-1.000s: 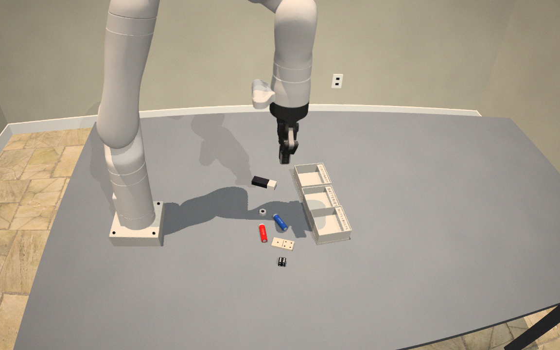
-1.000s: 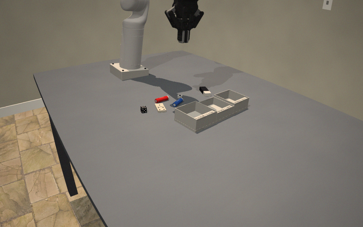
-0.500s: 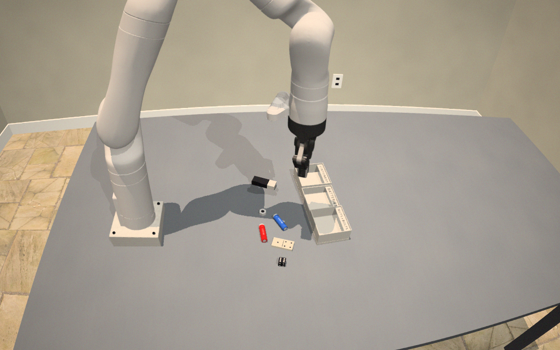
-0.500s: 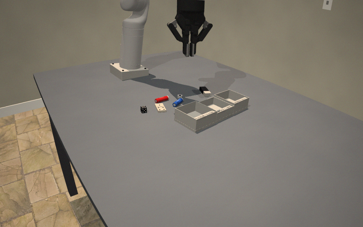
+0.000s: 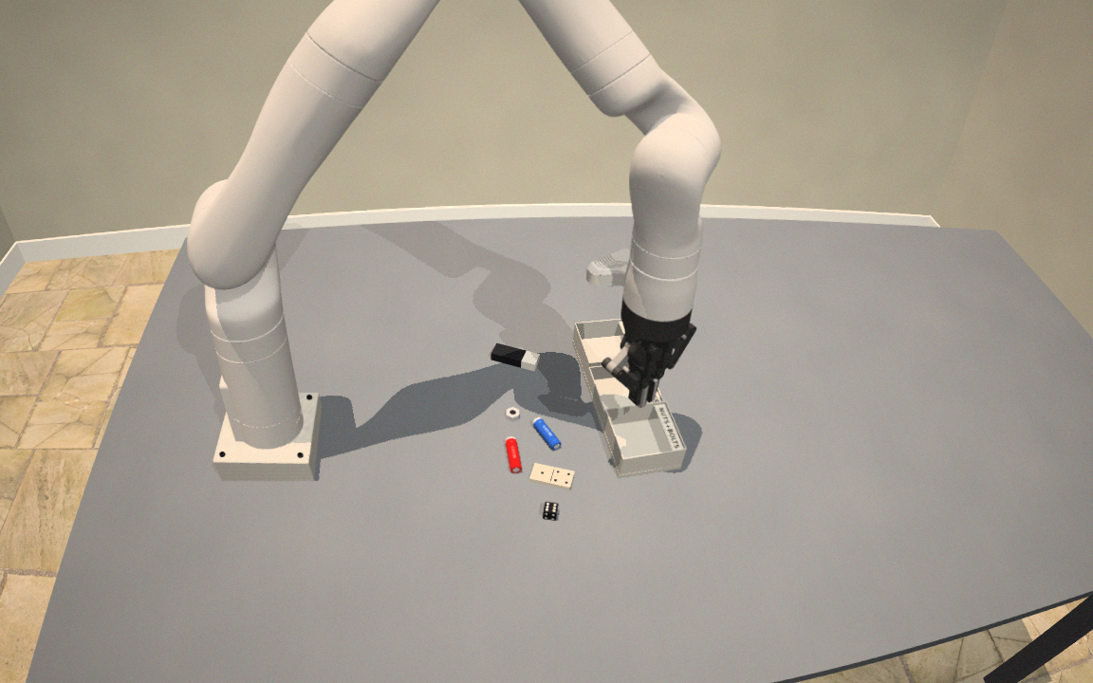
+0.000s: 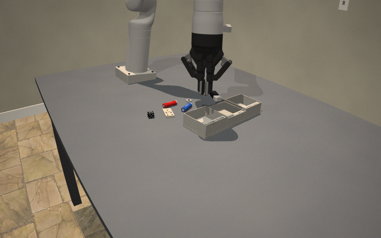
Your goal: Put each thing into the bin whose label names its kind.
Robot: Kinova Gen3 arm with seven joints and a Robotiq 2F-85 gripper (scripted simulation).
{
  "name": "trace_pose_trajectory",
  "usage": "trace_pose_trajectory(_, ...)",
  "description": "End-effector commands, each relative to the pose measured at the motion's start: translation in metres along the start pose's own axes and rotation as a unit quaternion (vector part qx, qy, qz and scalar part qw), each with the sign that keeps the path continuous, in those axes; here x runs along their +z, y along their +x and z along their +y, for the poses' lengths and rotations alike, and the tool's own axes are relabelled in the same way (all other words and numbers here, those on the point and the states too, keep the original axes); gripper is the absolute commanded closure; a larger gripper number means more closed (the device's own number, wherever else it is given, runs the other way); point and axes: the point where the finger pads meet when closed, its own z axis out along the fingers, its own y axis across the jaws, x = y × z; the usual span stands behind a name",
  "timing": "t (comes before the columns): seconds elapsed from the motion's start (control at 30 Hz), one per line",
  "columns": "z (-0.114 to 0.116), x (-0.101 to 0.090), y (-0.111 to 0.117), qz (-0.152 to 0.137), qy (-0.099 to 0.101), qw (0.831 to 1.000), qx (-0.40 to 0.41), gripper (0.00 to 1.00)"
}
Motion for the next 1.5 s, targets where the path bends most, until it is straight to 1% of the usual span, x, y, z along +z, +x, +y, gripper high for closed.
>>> trace_pose_trajectory(0.0,-0.0047,0.0221,-0.0074,0.004,0.021,0.998,0.055,0.91)
trace_pose_trajectory(0.03,-0.0048,0.0221,-0.0074,0.004,0.021,0.997,0.080,0.91)
trace_pose_trajectory(0.1,-0.0048,0.0221,-0.0074,0.004,0.021,0.997,0.080,0.91)
trace_pose_trajectory(0.17,-0.0048,0.0221,-0.0074,0.002,0.021,0.991,0.130,0.91)
trace_pose_trajectory(0.27,-0.0048,0.0222,-0.0074,0.001,0.021,0.979,0.204,0.91)
trace_pose_trajectory(0.33,-0.0048,0.0222,-0.0074,0.000,0.021,0.967,0.253,0.91)
trace_pose_trajectory(0.43,-0.0048,0.0222,-0.0074,-0.002,0.021,0.946,0.324,0.91)
trace_pose_trajectory(0.5,-0.0048,0.0222,-0.0074,-0.003,0.021,0.928,0.371,0.91)
trace_pose_trajectory(0.6,-0.0048,0.0222,-0.0074,-0.004,0.021,0.898,0.440,0.91)
trace_pose_trajectory(0.67,-0.0048,0.0222,-0.0074,-0.004,0.021,0.898,0.440,0.91)
trace_pose_trajectory(0.77,-0.0048,0.0222,-0.0074,-0.006,0.021,0.862,0.506,0.91)
trace_pose_trajectory(0.9,-0.0048,0.0222,-0.0074,-0.008,0.020,0.808,0.589,0.91)
trace_pose_trajectory(1.03,-0.0048,0.0222,-0.0074,-0.010,0.019,0.745,0.667,0.91)
trace_pose_trajectory(1.17,-0.0048,0.0222,-0.0074,-0.012,0.018,0.674,0.738,0.91)
trace_pose_trajectory(1.23,-0.0048,0.0222,-0.0074,-0.012,0.018,0.674,0.738,0.91)
trace_pose_trajectory(1.33,-0.0048,0.0222,-0.0074,-0.013,0.017,0.617,0.787,0.91)
trace_pose_trajectory(1.43,-0.0048,0.0222,-0.0074,-0.014,0.016,0.556,0.831,0.91)
trace_pose_trajectory(1.47,-0.0048,0.0222,-0.0074,-0.015,0.016,0.543,0.839,0.91)
